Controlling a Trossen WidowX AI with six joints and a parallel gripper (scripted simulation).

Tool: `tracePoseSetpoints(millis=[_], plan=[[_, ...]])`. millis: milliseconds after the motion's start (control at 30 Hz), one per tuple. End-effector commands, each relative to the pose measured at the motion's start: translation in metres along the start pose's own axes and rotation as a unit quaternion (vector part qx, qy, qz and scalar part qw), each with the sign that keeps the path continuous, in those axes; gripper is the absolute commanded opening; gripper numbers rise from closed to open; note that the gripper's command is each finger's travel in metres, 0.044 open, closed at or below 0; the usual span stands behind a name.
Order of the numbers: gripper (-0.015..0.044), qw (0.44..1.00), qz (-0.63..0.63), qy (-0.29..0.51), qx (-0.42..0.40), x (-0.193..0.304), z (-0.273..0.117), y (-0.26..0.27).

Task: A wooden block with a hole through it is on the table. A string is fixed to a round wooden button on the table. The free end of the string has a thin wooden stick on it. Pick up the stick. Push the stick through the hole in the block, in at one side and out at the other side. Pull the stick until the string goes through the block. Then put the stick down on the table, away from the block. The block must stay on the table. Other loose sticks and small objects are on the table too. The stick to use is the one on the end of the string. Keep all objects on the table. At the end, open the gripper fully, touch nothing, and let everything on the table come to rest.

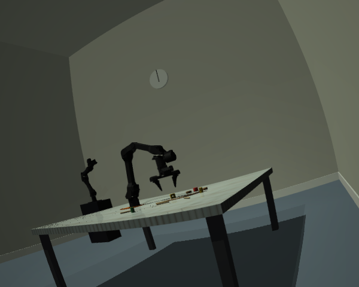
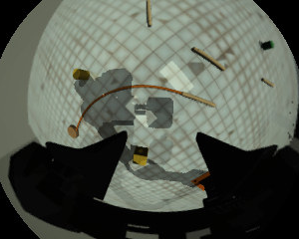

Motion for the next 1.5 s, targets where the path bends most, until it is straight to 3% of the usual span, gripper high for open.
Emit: tracePoseSetpoints(millis=[0, 533, 1200, 1467], plan=[[0.044, 0.886, 0.464, 0.006, 0.017, -0.029, 0.009, -0.024], [0.044, 0.618, 0.786, -0.002, 0.018, -0.049, 0.009, -0.045], [0.044, 0.616, 0.787, -0.003, 0.018, -0.049, 0.009, -0.045], [0.023, 0.616, 0.787, -0.003, 0.018, -0.049, 0.009, -0.045]])
Point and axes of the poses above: the point midway between the two fingers, 35 mm back from their tips, its own z axis out along the fingers, its own y axis across the jaws, x = y × z, the point moved 6 cm from there along -z, back along the fingers, and after that the axes turned 1 degree about -z, right-handed, at the moved point
